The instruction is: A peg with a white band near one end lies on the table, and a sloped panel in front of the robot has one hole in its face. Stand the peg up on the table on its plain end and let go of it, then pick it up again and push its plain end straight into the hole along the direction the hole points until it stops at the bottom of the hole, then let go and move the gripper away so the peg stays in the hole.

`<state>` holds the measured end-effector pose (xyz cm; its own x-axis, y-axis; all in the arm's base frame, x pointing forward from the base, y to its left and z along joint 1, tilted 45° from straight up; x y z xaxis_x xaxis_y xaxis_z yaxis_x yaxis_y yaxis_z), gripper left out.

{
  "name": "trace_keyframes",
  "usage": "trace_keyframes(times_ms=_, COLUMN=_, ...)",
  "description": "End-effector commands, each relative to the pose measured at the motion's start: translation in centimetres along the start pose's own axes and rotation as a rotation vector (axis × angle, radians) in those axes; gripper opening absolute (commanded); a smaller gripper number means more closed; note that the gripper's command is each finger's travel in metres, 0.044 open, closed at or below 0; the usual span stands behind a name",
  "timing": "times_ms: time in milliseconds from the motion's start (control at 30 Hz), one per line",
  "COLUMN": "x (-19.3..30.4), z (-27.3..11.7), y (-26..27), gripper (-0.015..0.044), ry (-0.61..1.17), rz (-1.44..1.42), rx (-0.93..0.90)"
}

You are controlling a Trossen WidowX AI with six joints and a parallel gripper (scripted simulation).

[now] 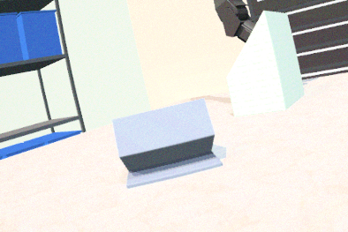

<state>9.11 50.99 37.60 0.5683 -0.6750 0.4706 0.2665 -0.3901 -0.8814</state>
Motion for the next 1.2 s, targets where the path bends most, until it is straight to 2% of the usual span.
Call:
trace_keyframes(times_ms=0, x=1.9, z=2.2, y=2.7, gripper=0.0440, ry=0.039, rz=0.040, rx=-0.069)
trace_keyframes(times_ms=300, x=7.1, z=6.4, y=9.8, gripper=0.0440, ry=0.159, rz=0.138, rx=-0.237)
trace_keyframes(times_ms=600, x=12.9, z=8.6, y=17.3, gripper=0.0440, ry=0.303, rz=0.251, rx=-0.399)
trace_keyframes(times_ms=867, x=18.2, z=8.8, y=23.9, gripper=0.0440, ry=0.452, rz=0.363, rx=-0.534)
trace_keyframes(times_ms=1167, x=23.9, z=7.1, y=31.2, gripper=0.0440, ry=0.642, rz=0.496, rx=-0.674)
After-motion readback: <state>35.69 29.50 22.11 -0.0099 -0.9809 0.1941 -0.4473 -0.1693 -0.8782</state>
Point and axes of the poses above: the point midway between the two fingers, 35 mm back from their tips, its own z axis out along the fingers, its own y axis across the jaws, x = y × z, the point moved 4 cm from there along -z, back along the fingers, and after that the axes turned 14 degrees about z, right-handed, at the moved point
